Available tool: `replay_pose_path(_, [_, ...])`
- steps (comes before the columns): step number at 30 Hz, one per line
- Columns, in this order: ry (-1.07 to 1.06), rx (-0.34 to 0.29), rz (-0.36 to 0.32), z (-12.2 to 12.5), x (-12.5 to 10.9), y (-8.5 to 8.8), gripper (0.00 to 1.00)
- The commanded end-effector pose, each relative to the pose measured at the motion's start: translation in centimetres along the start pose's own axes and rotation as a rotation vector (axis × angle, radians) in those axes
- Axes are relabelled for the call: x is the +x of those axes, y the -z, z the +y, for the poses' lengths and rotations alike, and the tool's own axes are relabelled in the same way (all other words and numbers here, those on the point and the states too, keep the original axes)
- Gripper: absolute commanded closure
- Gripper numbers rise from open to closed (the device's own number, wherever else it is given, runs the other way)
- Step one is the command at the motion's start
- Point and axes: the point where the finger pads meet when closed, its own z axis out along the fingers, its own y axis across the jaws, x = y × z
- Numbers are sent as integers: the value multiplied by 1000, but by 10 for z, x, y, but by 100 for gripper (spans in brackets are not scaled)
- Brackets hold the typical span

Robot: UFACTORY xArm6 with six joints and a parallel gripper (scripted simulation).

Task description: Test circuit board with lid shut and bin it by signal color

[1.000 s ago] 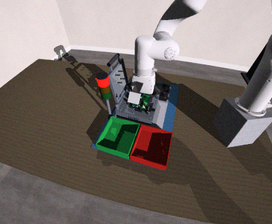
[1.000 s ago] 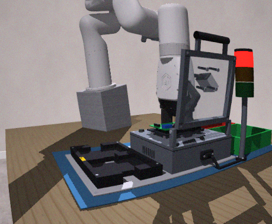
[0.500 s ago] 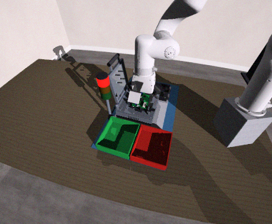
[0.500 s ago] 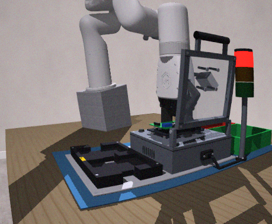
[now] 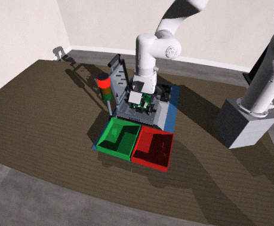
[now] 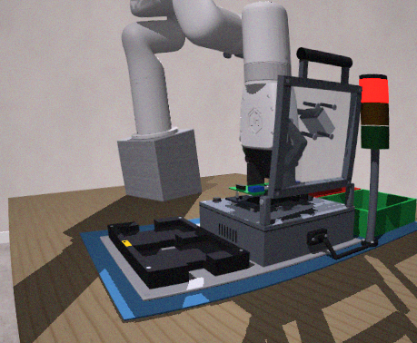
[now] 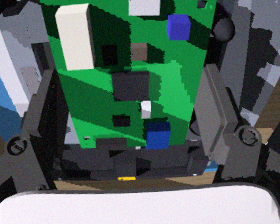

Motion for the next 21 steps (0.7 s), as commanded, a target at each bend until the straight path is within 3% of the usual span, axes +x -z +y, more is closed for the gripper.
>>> replay_pose_path(1, [0, -4, 0, 2, 0, 2, 21])
replay_pose_path(21, [0, -4, 0, 2, 0, 7, 21])
